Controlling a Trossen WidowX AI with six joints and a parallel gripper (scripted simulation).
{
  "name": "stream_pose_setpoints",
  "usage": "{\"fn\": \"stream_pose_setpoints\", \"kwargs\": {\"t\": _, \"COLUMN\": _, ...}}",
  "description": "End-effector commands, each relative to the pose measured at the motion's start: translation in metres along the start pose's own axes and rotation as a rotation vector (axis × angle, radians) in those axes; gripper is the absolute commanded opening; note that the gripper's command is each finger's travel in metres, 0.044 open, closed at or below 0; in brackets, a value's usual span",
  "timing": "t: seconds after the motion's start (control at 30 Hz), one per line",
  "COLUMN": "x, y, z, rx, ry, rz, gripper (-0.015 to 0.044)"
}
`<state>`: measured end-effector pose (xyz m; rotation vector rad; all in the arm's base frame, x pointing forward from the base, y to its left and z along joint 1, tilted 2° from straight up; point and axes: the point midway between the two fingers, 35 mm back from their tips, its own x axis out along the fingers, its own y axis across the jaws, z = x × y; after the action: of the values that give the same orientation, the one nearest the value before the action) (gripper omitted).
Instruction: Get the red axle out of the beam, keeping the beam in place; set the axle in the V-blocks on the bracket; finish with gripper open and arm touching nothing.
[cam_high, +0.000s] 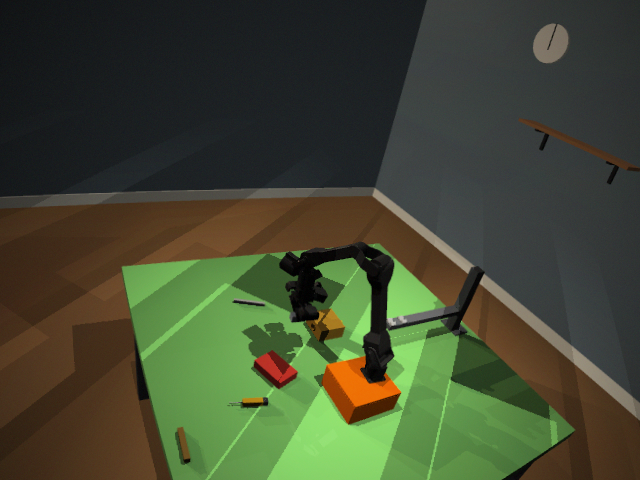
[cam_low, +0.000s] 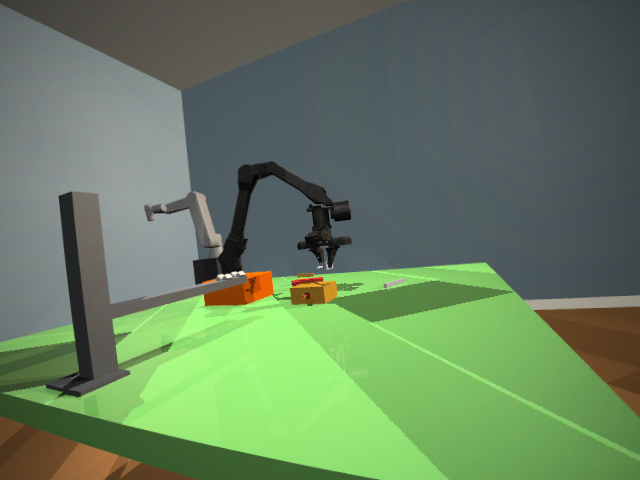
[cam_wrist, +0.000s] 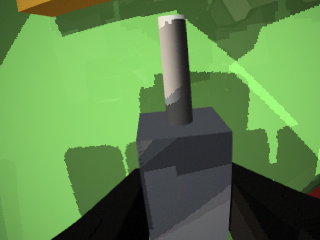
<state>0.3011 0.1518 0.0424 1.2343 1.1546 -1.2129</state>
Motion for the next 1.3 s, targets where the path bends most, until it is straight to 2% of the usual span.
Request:
{"fn": "stream_pose_setpoints", "kwargs": {"t": 0.0, "x": -0.002, "y": -0.004, "z": 0.003, "rx": 0.003, "ry": 0.002, "rz": 0.0, "gripper": 0.0}}
{"fn": "stream_pose_setpoints", "kwargs": {"t": 0.3, "x": 0.001, "y": -0.012, "z": 0.012, "rx": 0.003, "ry": 0.001, "rz": -0.001, "gripper": 0.0}}
{"fn": "stream_pose_setpoints", "kwargs": {"t": 1.27, "x": 0.048, "y": -0.01, "z": 0.011, "rx": 0.003, "ry": 0.001, "rz": -0.001, "gripper": 0.0}}
